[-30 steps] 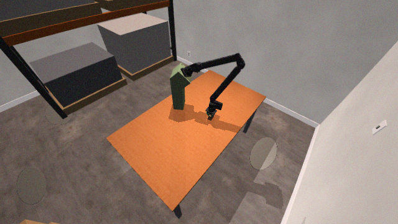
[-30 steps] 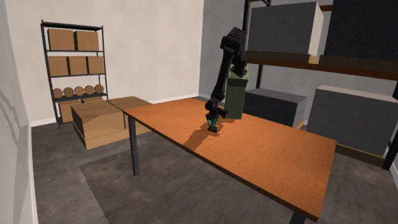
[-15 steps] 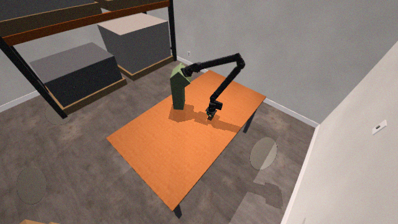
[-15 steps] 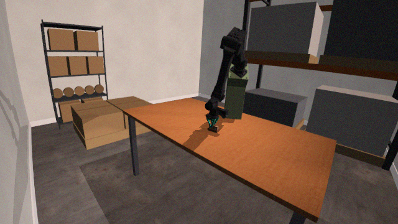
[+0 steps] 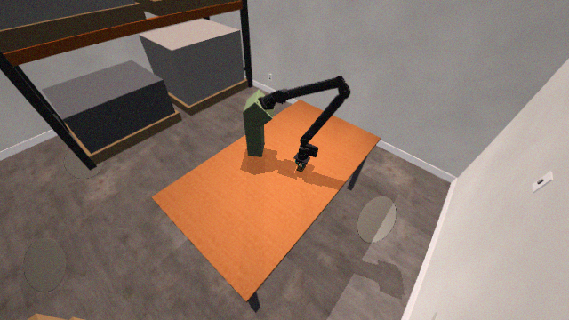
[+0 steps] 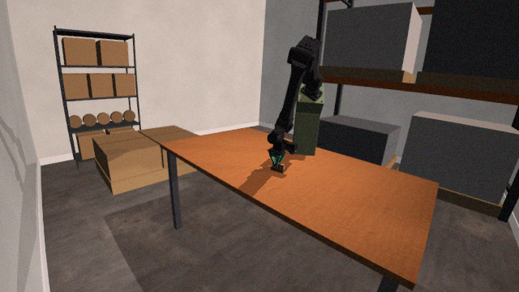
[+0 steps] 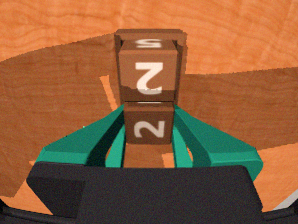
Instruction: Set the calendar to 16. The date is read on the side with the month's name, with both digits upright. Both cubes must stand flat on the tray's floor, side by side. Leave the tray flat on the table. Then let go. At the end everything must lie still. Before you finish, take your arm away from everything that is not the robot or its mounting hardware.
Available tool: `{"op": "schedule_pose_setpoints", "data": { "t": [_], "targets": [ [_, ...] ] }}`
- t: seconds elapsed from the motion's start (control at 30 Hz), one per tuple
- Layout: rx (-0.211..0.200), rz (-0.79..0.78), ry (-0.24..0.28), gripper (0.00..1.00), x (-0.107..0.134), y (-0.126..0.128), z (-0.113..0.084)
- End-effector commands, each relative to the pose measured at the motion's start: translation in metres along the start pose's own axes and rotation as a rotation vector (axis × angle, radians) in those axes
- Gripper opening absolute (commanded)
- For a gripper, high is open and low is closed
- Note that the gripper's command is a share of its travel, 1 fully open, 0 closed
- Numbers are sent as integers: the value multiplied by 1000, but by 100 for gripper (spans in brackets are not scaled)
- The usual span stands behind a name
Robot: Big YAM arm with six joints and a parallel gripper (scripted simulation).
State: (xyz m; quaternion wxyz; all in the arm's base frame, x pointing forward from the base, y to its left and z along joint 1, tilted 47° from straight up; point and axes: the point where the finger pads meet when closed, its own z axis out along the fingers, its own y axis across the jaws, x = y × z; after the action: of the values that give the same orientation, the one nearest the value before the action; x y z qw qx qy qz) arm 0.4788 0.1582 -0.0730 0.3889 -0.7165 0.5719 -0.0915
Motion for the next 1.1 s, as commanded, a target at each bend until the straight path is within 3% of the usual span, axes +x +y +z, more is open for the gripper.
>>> {"op": "schedule_pose_setpoints", "data": {
  "t": [0.0,1.07],
  "targets": [
    [-15,6,-10,28,-7,9,6],
    [-15,6,-11,28,-7,9,6]
  ]
}}
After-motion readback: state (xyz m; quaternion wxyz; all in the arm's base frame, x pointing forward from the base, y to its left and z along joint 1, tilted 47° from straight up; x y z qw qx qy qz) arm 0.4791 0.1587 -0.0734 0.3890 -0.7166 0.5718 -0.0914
